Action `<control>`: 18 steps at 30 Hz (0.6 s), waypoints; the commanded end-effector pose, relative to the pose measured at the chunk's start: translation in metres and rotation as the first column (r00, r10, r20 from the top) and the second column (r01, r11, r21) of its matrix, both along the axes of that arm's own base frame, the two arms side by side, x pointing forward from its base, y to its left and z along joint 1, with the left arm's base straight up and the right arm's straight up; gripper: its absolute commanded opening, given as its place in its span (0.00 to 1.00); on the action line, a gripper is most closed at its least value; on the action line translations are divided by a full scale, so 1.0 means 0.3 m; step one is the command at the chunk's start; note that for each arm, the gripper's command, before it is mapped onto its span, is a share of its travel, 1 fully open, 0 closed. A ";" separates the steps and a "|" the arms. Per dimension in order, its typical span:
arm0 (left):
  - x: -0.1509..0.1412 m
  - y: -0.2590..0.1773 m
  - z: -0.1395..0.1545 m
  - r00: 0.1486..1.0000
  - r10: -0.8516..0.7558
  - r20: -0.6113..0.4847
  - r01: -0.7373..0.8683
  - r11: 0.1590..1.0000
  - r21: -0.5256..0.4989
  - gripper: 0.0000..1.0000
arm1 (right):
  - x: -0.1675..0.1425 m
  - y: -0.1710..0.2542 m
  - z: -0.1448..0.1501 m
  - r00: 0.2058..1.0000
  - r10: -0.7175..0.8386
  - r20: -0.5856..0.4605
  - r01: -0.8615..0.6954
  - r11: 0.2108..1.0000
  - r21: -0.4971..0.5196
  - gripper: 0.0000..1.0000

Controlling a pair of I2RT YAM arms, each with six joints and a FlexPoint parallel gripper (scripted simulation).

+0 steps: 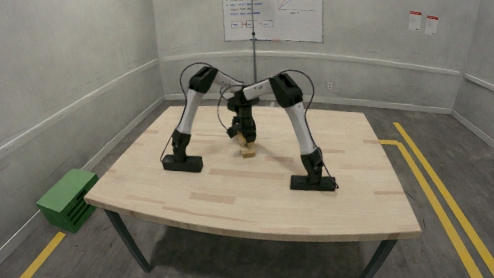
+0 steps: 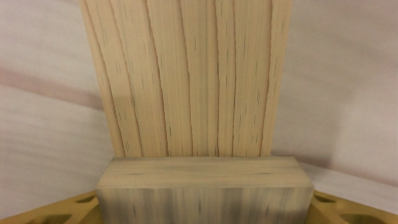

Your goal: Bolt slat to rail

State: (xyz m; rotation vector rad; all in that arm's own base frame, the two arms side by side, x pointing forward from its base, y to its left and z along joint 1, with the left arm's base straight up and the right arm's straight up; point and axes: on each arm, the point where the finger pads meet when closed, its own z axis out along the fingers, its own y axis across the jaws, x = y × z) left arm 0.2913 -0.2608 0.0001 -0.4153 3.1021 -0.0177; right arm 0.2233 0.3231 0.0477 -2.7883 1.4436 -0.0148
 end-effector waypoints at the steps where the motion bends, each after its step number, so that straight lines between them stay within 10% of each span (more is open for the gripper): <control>1: 0.007 -0.011 0.018 1.000 -0.002 0.014 0.002 1.000 -0.012 0.67 | -0.002 0.010 0.011 1.000 0.012 -0.004 -0.012 1.000 0.011 0.36; 18: 0.007 -0.011 0.018 1.000 -0.002 0.014 0.002 1.000 -0.012 0.67 | -0.002 0.010 -0.003 1.000 0.012 -0.004 -0.012 1.000 0.011 0.36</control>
